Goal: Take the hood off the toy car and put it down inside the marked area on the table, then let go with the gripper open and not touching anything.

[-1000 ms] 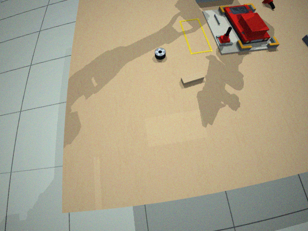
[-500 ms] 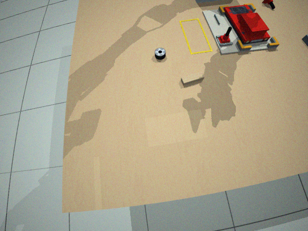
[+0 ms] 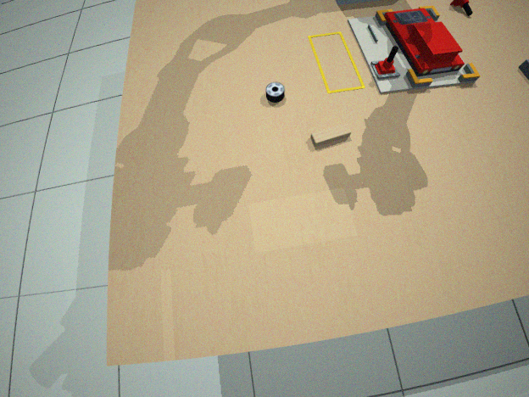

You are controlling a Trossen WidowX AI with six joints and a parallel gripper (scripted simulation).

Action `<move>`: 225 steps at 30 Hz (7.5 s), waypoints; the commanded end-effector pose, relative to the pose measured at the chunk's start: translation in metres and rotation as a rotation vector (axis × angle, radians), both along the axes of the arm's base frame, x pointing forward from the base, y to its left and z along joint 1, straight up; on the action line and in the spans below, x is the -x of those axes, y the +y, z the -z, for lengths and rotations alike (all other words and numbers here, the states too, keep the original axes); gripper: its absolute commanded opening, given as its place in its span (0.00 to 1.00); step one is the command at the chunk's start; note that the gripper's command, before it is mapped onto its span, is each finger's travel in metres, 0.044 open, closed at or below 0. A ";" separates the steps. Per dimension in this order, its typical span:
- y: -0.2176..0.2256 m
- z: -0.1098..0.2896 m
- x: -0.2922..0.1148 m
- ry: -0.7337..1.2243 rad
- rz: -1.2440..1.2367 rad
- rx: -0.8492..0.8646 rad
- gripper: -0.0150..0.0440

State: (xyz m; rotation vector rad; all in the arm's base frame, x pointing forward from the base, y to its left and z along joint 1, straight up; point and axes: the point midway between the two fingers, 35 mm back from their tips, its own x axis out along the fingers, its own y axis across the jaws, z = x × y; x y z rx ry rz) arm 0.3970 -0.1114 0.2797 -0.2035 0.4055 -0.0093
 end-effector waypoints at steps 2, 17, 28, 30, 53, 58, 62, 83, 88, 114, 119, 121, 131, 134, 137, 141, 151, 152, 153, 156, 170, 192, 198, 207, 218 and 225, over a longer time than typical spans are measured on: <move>0.038 0.039 -0.013 0.165 -0.034 -0.108 1.00; 0.158 0.140 0.006 0.682 -0.082 -0.229 1.00; 0.230 0.197 0.068 1.072 -0.045 -0.112 1.00; 0.239 0.204 0.080 1.129 -0.033 -0.075 1.00; 0.243 0.215 0.084 1.148 -0.029 -0.061 1.00; 0.243 0.218 0.084 1.148 -0.029 -0.061 1.00; 0.243 0.220 0.084 1.148 -0.029 -0.061 1.00; 0.244 0.233 0.083 1.148 -0.029 -0.061 1.00; 0.244 0.236 0.083 1.148 -0.029 -0.061 1.00; 0.246 0.251 0.084 1.148 -0.029 -0.061 1.00; 0.246 0.254 0.084 1.148 -0.029 -0.061 1.00; 0.246 0.255 0.084 1.148 -0.029 -0.061 1.00; 0.246 0.259 0.084 1.148 -0.029 -0.061 1.00; 0.246 0.261 0.084 1.148 -0.029 -0.061 1.00; 0.246 0.262 0.084 1.148 -0.029 -0.061 1.00; 0.246 0.264 0.084 1.148 -0.029 -0.061 1.00; 0.246 0.269 0.084 1.148 -0.029 -0.061 1.00; 0.246 0.269 0.084 1.148 -0.029 -0.061 1.00; 0.246 0.270 0.084 1.148 -0.029 -0.061 1.00; 0.246 0.271 0.084 1.148 -0.029 -0.061 1.00; 0.246 0.278 0.084 1.149 -0.029 -0.061 1.00; 0.247 0.272 0.084 1.148 -0.035 -0.063 0.36; 0.247 0.268 0.084 1.148 -0.035 -0.063 0.25; 0.247 0.262 0.084 1.148 -0.035 -0.063 0.25; 0.247 0.255 0.084 1.149 -0.035 -0.063 0.25; 0.247 0.250 0.085 1.149 -0.035 -0.064 0.25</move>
